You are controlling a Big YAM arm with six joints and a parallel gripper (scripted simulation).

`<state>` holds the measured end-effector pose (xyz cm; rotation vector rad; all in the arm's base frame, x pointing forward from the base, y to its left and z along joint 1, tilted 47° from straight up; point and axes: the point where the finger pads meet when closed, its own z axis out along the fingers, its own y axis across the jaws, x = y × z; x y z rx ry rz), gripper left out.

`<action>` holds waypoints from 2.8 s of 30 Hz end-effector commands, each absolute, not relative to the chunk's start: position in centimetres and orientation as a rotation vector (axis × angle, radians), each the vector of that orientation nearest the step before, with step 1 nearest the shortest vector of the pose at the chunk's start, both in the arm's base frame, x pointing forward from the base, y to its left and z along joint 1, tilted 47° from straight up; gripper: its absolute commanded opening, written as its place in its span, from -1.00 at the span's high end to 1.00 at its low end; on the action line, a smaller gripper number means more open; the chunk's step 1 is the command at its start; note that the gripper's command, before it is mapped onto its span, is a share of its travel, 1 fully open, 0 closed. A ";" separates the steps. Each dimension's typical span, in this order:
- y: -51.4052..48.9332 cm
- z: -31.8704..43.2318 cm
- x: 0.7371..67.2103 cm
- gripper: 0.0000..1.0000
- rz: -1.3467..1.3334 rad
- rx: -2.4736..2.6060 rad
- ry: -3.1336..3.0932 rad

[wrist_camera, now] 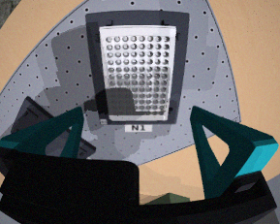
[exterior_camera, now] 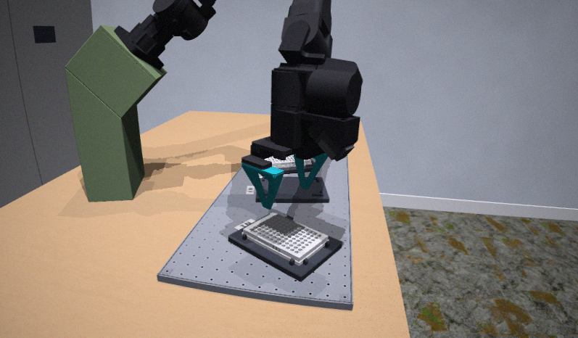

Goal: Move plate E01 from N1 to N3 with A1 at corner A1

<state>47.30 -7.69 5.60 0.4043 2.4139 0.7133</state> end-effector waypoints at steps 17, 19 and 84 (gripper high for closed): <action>-6.6 3.9 49.6 -1.00 0.706 0.393 2.403; -6.4 3.5 49.6 -1.00 0.708 0.395 2.406; -5.1 0.6 52.4 1.00 0.700 0.400 2.399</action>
